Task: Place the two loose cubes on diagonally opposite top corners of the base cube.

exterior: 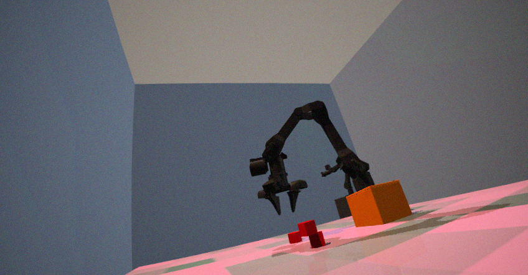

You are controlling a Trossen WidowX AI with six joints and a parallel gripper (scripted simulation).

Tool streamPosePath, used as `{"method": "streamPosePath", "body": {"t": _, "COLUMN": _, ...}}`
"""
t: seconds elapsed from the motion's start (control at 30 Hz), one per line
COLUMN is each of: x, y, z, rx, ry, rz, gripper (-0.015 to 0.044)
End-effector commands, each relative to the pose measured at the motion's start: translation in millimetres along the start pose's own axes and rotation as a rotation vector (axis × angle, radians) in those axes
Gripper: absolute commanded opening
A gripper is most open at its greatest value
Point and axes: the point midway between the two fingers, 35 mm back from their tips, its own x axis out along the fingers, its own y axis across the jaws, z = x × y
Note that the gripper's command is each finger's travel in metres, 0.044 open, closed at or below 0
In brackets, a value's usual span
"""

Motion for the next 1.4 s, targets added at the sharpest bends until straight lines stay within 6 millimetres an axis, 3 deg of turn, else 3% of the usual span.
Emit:
{"method": "streamPosePath", "body": {"t": 0.0, "x": 35.1, "y": 7.7, "z": -5.6, "rx": -0.008, "ry": 0.016, "rz": 0.023, "gripper": 0.0265}}
{"method": "streamPosePath", "body": {"t": 0.17, "x": 35.7, "y": 7.7, "z": -5.7, "rx": -0.008, "ry": 0.016, "rz": 0.023, "gripper": 0.0265}}
{"method": "streamPosePath", "body": {"t": 0.33, "x": 49.6, "y": 8.1, "z": -5.9, "rx": -0.008, "ry": 0.016, "rz": 0.023, "gripper": 0.0265}}
{"method": "streamPosePath", "body": {"t": 1.2, "x": 82.8, "y": 9.1, "z": -6.7, "rx": -0.008, "ry": 0.017, "rz": 0.024, "gripper": 0.0265}}
{"method": "streamPosePath", "body": {"t": 1.37, "x": 82.8, "y": 9.1, "z": -6.7, "rx": -0.008, "ry": 0.017, "rz": 0.024, "gripper": 0.0134}}
